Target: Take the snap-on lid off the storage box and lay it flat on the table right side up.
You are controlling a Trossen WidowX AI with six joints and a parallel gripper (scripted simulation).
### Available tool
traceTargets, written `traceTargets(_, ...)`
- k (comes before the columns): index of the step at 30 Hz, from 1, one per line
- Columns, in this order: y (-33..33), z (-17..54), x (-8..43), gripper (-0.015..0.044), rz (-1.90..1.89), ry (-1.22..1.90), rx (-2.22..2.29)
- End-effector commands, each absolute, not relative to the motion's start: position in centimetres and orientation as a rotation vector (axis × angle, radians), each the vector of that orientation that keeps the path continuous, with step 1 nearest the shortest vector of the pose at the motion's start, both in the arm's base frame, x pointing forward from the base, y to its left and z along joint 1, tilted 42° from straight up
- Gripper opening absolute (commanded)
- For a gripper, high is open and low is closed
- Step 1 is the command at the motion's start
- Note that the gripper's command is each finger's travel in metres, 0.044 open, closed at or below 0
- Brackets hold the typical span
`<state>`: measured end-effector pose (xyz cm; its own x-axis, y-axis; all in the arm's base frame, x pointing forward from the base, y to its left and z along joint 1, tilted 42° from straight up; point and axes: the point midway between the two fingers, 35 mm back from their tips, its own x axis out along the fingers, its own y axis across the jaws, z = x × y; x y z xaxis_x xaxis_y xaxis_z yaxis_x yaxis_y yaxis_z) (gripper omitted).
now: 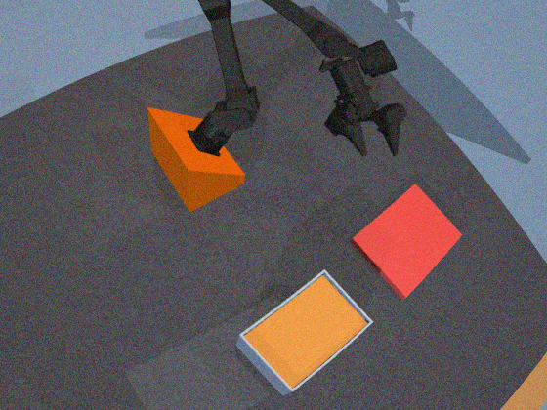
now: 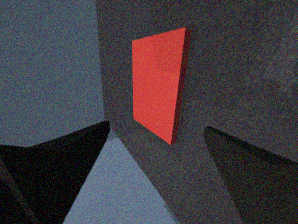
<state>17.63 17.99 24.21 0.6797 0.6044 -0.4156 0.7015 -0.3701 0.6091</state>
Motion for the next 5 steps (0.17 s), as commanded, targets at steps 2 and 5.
traceTargets(2,18.02,24.25,17.59,0.0440,-0.149,1.005,2.088)
traceTargets(5,18.02,24.25,17.59,0.0440,-0.149,1.005,2.088)
